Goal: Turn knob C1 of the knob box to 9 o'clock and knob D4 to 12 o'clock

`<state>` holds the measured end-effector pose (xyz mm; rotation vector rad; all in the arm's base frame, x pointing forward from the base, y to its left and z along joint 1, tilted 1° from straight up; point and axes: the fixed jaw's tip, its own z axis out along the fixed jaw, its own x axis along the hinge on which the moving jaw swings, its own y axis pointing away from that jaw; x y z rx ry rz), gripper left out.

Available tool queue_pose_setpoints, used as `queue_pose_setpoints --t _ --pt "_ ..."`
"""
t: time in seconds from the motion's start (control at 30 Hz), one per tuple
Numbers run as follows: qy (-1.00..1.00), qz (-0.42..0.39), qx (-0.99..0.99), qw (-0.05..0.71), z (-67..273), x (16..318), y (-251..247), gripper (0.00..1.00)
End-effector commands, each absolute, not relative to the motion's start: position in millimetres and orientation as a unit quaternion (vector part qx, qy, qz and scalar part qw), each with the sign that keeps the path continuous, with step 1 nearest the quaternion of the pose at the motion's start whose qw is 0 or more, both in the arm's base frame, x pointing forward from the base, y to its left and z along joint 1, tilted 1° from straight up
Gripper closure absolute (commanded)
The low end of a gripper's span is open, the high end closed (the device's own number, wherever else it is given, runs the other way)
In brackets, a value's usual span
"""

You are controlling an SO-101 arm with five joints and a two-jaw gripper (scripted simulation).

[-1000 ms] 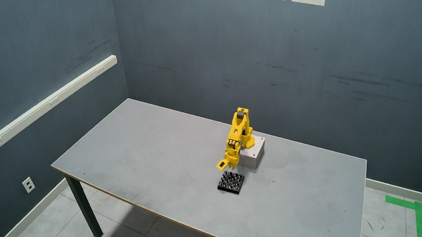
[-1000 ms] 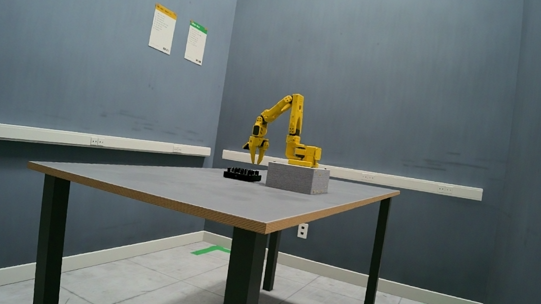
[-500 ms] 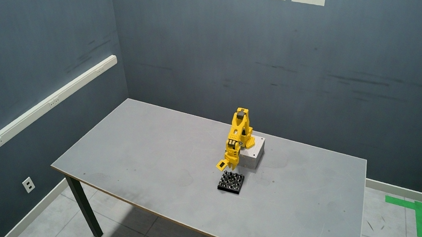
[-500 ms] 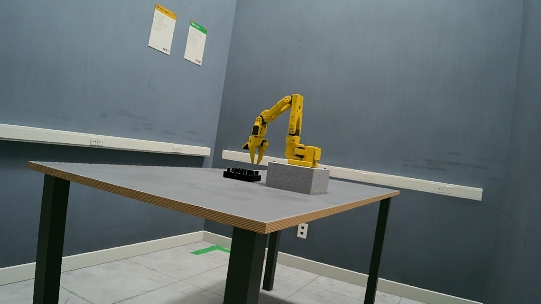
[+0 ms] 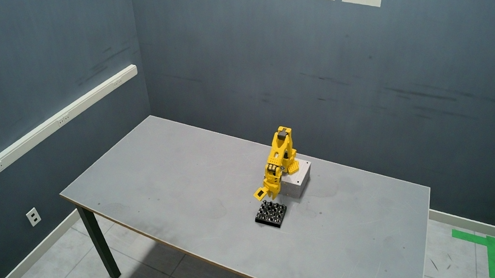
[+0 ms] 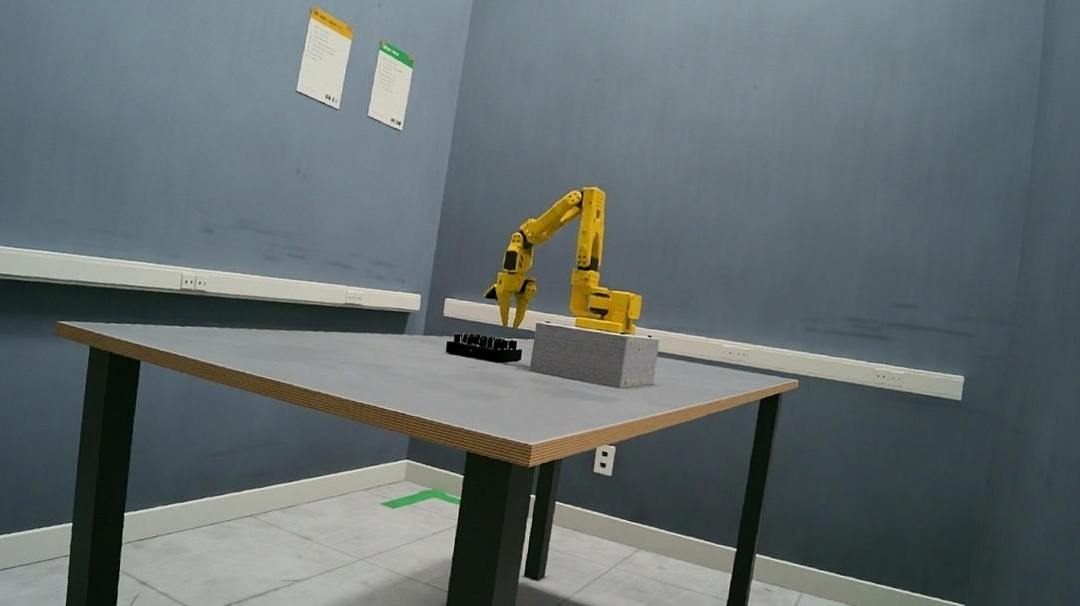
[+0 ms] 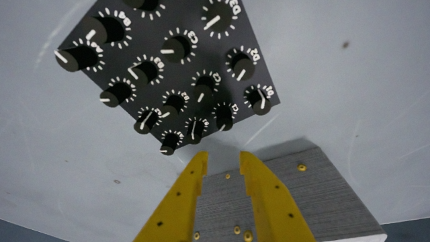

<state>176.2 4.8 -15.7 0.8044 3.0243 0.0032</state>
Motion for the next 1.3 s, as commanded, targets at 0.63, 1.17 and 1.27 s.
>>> queue_pose_setpoints --t 0.63,1.17,1.27 --pt "0.964 0.001 0.264 0.003 -30.2 176.4 3.3 0.90" --pt "0.964 0.001 0.264 0.003 -30.5 176.4 3.3 0.90" --pt "0.964 0.001 0.264 0.003 -30.5 176.4 3.3 0.90"
